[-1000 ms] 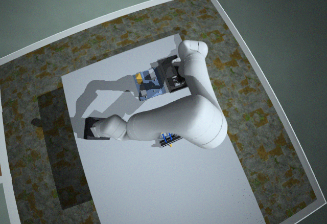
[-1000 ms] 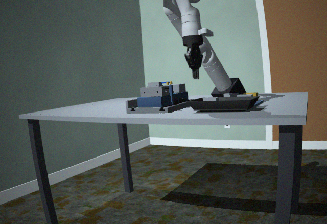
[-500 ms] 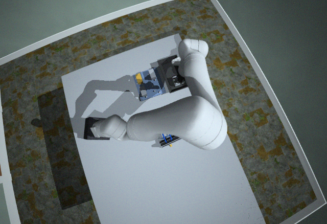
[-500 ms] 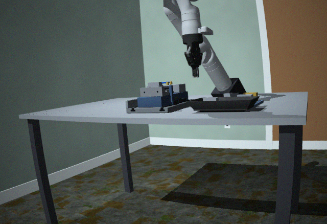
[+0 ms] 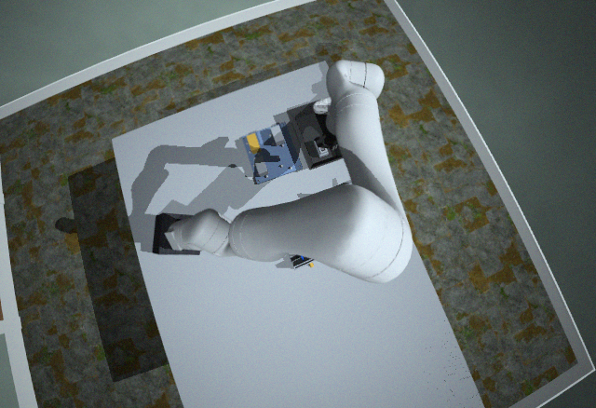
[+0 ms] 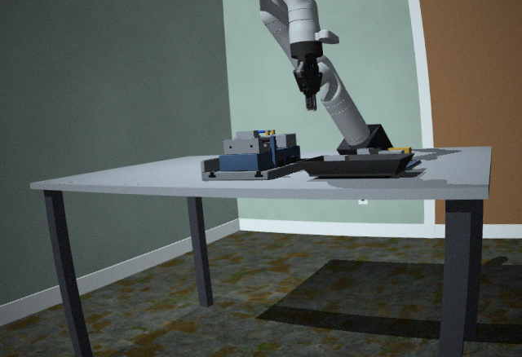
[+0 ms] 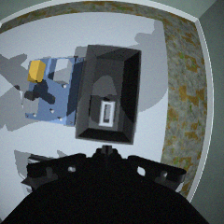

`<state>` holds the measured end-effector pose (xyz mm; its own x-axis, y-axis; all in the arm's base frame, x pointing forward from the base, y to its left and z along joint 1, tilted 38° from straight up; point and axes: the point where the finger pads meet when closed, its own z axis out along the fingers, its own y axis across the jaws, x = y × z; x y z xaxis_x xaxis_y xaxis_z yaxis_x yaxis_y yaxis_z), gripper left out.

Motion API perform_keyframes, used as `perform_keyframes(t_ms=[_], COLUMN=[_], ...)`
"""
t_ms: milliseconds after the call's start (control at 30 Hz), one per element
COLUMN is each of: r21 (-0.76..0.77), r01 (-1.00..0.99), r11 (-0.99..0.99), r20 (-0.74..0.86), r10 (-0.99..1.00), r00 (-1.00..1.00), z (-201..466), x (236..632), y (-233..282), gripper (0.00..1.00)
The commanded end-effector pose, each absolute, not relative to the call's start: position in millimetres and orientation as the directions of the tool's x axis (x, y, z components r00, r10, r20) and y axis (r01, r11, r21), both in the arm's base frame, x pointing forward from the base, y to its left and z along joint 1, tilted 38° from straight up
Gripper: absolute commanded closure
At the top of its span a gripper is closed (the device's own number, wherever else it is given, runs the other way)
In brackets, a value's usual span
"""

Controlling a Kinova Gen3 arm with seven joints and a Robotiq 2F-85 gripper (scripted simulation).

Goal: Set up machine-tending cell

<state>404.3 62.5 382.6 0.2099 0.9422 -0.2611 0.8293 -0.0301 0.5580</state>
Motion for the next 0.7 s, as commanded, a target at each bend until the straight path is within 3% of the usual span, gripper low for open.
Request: perform_keyframes(t_ms=[0,667], r21=[0.566,0.566], r01=[0.824,0.824], r11=[-0.029,-0.029], r20=[-0.254,-0.254], r10=[0.945,0.945], r00=[0.207,0.207], z=[391,407], x=[402,391], y=[67,74], gripper=[1.00,1.00])
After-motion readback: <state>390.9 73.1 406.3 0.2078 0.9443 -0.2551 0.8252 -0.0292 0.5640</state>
